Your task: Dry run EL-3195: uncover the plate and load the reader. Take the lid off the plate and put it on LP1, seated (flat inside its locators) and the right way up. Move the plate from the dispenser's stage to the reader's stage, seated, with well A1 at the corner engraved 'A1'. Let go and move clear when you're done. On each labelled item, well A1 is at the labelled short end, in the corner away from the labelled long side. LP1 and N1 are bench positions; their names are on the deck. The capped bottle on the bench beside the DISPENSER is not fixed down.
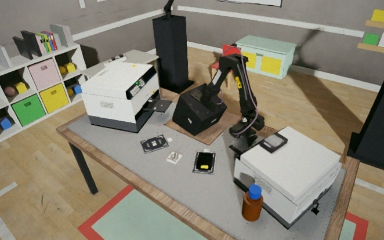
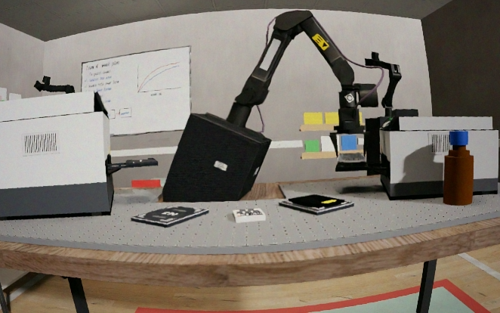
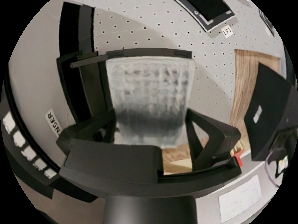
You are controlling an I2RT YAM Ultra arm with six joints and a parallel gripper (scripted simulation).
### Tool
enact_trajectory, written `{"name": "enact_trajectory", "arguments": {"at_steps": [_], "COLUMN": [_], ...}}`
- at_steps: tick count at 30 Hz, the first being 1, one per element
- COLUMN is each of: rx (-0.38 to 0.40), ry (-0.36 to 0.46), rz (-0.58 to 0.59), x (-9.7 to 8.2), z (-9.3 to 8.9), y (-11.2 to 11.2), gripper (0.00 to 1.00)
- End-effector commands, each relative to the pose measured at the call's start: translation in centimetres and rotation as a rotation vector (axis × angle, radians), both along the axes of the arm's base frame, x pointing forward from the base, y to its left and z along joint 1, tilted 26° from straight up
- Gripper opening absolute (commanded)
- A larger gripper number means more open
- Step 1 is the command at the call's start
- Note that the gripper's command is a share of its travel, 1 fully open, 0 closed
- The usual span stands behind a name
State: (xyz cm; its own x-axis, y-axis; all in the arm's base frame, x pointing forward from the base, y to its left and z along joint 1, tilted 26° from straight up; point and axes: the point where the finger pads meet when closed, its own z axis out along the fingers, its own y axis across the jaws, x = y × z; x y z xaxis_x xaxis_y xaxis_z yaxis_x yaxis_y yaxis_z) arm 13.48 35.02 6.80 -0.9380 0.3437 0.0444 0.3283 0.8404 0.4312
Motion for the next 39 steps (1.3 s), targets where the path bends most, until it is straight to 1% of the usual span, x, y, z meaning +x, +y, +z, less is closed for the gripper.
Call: {"name": "enact_trajectory", "arguments": {"at_steps": [1,9,16,21,32,39], "rx": [0.052,0.054,0.053,0.054,0.057,0.051], "ry": [-0.031,-0.034,-0.030,-0.029,-0.026,-0.023], "rz": [-0.011,-0.012,0.012,0.017,-0.006,-0.012], "x": [1.0,1.1,0.1,0.0,0.7,0.6], "z": [2.5,2.8,3.0,3.1,3.4,3.5], "y": [0.5,0.4,0.6,0.5,0.1,0.1], "gripper": [0.86,0.86,0.86,0.86,0.86,0.86]}}
